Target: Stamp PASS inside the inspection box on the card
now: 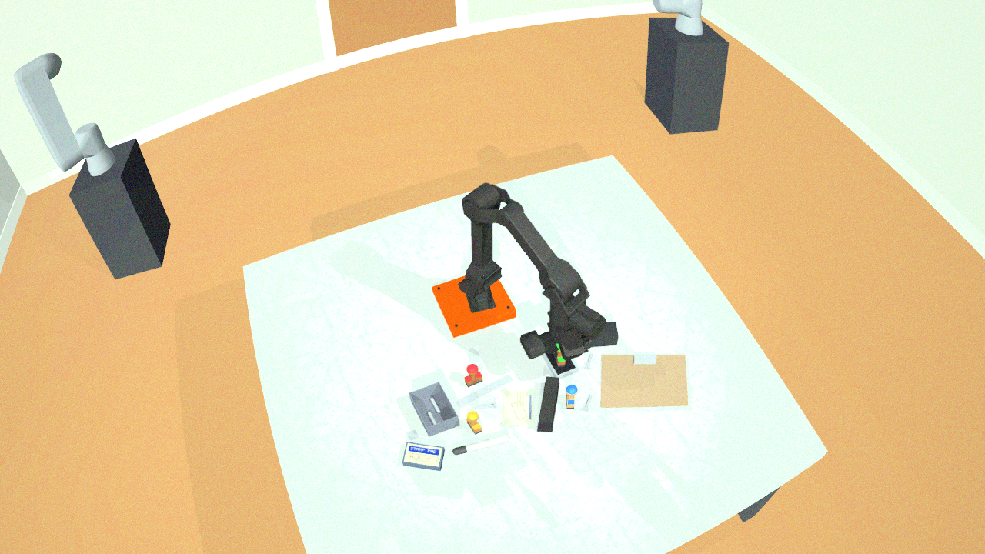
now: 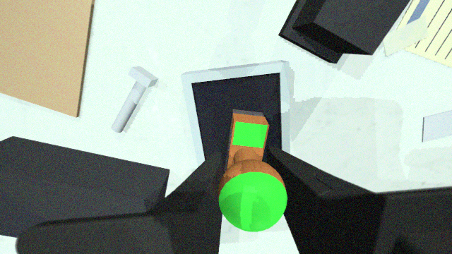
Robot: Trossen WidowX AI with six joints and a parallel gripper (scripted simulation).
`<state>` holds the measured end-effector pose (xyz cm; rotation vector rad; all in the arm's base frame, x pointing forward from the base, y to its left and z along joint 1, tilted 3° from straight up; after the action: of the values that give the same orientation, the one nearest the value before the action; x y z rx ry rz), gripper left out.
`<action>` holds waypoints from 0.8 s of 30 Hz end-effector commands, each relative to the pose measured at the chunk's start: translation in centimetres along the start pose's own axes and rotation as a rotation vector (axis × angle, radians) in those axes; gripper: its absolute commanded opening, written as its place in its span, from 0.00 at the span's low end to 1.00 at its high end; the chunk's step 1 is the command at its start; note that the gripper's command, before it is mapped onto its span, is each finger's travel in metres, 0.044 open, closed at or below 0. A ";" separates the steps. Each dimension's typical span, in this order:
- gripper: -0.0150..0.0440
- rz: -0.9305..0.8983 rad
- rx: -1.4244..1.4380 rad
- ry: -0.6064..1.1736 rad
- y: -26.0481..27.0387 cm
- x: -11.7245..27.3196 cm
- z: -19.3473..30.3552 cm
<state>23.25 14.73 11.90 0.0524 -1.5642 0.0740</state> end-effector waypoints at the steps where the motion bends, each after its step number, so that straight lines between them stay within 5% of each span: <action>1: 0.25 -0.003 0.001 0.001 0.0 -0.1 0.0; 24: 0.25 -0.003 0.001 0.001 0.1 1.1 -0.1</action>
<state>23.32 14.79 12.70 0.0537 -1.5662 0.0733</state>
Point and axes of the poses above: the point midway between the two fingers, 35 mm back from their tips, its own x axis back along the fingers, its own y axis across the jaws, z = x × y, the point moved 8 cm from there along x, back along the fingers, and after that the axes turned 3 degrees about -x, right-handed, at the moved point
